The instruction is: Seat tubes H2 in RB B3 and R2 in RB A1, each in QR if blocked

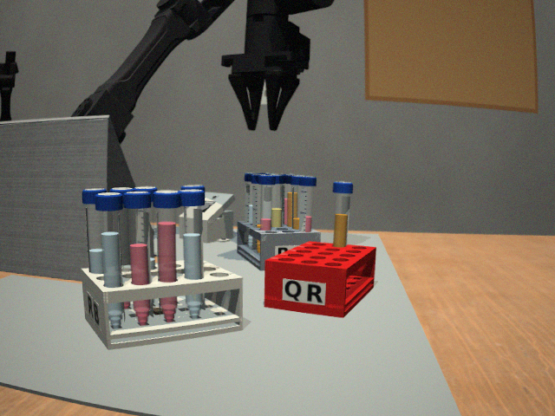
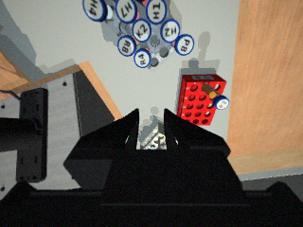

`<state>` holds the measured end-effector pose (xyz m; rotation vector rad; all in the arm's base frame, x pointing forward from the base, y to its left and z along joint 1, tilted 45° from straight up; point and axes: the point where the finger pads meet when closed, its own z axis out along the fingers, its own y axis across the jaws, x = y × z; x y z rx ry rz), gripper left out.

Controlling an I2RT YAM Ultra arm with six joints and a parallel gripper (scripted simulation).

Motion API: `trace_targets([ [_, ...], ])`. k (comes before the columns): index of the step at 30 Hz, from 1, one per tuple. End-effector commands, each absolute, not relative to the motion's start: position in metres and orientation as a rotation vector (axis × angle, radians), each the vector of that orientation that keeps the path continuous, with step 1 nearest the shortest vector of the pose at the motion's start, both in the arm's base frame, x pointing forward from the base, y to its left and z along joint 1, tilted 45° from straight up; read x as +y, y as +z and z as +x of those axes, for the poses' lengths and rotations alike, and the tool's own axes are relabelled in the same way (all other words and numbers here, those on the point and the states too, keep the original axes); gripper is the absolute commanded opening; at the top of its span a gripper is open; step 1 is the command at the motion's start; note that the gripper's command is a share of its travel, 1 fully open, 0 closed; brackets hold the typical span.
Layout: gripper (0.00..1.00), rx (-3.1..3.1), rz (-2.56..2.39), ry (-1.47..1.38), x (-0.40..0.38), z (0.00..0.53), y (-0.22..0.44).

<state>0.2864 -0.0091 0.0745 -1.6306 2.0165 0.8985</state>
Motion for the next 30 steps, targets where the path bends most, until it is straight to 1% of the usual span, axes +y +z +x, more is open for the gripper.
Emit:
trace_targets([
  [1, 0.30, 2.029, -1.582, 0.926, 0.007, 0.281, 0.094],
  [2, 0.30, 2.021, -1.590, 0.897, 0.008, 0.286, 0.101],
  [8, 0.30, 2.025, -1.586, 0.914, 0.028, 0.279, 0.119],
  [14, 0.30, 2.054, -1.548, 0.961, 0.022, 0.276, 0.107],
  [20, 0.30, 2.024, -1.575, 0.899, 0.017, 0.284, 0.108],
  [30, 0.30, 2.030, -1.576, 0.910, 0.024, 0.281, 0.100],
])
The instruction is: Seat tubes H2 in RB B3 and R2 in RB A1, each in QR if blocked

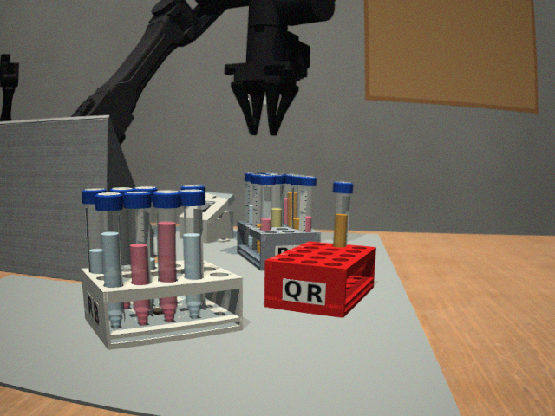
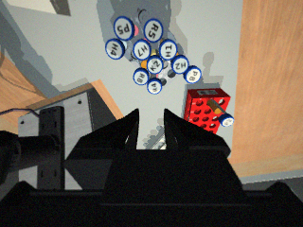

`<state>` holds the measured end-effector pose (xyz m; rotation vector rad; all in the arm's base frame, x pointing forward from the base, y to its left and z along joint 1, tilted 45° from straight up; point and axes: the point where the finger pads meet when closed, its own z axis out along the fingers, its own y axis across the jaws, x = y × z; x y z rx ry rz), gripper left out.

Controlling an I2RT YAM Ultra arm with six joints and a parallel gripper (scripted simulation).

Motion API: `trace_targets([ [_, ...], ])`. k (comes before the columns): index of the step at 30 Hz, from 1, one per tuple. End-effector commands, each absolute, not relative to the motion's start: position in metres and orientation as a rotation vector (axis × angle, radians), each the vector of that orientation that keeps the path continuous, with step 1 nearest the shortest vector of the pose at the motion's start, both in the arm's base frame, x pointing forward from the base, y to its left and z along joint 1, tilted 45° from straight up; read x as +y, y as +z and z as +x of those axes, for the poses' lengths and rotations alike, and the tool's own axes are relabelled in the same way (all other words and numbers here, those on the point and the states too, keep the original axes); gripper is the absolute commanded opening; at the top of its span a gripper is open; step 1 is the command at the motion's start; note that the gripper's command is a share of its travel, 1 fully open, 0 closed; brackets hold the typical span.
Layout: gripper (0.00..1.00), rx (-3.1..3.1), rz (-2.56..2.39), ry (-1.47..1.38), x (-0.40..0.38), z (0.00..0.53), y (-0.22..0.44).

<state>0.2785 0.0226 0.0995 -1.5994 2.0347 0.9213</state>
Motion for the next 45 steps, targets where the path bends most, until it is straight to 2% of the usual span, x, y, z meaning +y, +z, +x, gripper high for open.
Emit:
trace_targets([
  [1, 0.30, 2.016, -1.592, 0.888, 0.025, 0.286, 0.102],
  [29, 0.30, 2.030, -1.583, 0.929, 0.059, 0.281, 0.061],
  [45, 0.30, 2.019, -1.582, 0.888, 0.059, 0.282, 0.068],
])
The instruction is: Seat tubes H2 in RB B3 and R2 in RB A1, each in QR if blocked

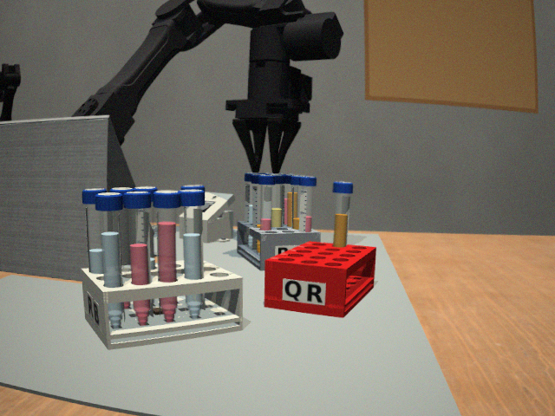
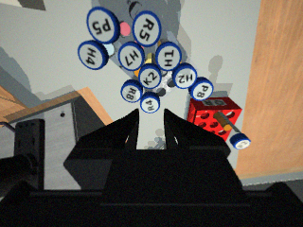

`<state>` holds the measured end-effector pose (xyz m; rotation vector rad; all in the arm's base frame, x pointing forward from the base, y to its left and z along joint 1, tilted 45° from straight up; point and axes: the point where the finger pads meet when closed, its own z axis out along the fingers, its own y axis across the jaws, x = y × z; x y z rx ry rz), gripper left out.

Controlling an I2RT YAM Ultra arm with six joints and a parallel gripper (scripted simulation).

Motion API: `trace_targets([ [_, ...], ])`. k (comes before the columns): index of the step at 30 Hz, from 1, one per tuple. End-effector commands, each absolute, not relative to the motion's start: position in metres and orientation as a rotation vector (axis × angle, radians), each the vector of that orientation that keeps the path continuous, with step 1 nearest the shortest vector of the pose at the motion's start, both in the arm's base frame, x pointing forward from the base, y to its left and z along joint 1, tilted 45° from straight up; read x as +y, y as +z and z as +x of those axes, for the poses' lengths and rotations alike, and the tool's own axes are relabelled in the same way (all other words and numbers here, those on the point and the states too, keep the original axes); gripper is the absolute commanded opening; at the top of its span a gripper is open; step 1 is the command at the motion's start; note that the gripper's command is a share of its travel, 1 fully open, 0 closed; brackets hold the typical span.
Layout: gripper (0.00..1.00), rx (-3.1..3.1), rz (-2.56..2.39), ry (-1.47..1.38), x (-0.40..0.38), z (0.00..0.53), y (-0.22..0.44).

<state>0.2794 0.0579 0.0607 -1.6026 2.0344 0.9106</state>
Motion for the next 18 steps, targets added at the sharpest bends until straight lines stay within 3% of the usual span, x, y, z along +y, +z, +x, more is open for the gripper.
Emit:
trace_targets([
  [1, 0.30, 2.014, -1.587, 0.880, 0.060, 0.284, 0.068],
  [18, 0.30, 2.013, -1.587, 0.882, 0.064, 0.282, 0.064],
])
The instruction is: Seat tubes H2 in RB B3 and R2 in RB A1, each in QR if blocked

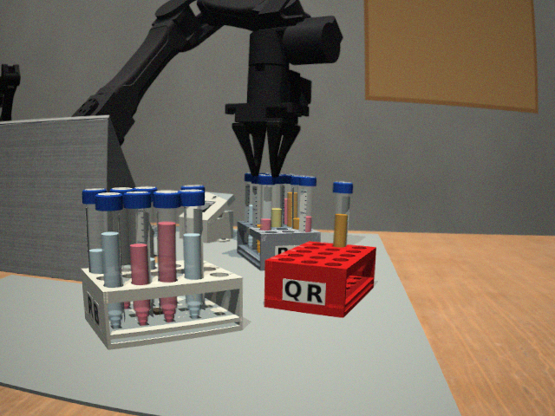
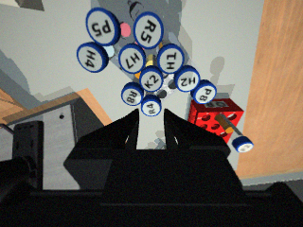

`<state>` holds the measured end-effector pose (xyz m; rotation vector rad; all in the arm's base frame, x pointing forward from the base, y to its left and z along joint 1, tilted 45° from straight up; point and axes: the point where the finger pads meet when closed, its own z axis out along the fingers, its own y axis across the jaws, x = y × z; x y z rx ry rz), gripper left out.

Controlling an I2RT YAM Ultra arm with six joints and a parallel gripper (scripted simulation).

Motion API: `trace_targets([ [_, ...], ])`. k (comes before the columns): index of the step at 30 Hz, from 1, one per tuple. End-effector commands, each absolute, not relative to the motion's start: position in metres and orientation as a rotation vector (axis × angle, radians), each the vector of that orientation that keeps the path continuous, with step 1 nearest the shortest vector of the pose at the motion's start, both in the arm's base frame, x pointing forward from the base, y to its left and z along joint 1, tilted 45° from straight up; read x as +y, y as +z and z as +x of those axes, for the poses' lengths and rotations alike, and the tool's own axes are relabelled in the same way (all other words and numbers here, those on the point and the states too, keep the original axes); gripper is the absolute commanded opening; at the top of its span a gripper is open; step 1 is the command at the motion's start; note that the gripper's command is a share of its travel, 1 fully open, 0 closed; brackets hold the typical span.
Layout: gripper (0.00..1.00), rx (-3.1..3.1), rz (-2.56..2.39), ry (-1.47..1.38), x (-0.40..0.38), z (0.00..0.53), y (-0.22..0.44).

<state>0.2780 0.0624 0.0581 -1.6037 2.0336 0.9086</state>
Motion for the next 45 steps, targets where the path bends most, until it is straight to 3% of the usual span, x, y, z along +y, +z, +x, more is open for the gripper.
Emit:
trace_targets([
  [1, 0.30, 2.019, -1.583, 0.892, 0.065, 0.279, 0.062],
  [27, 0.30, 2.018, -1.580, 0.887, 0.068, 0.280, 0.060],
  [28, 0.00, 2.018, -1.581, 0.887, 0.068, 0.280, 0.060],
  [45, 0.00, 2.017, -1.581, 0.887, 0.068, 0.280, 0.060],
])
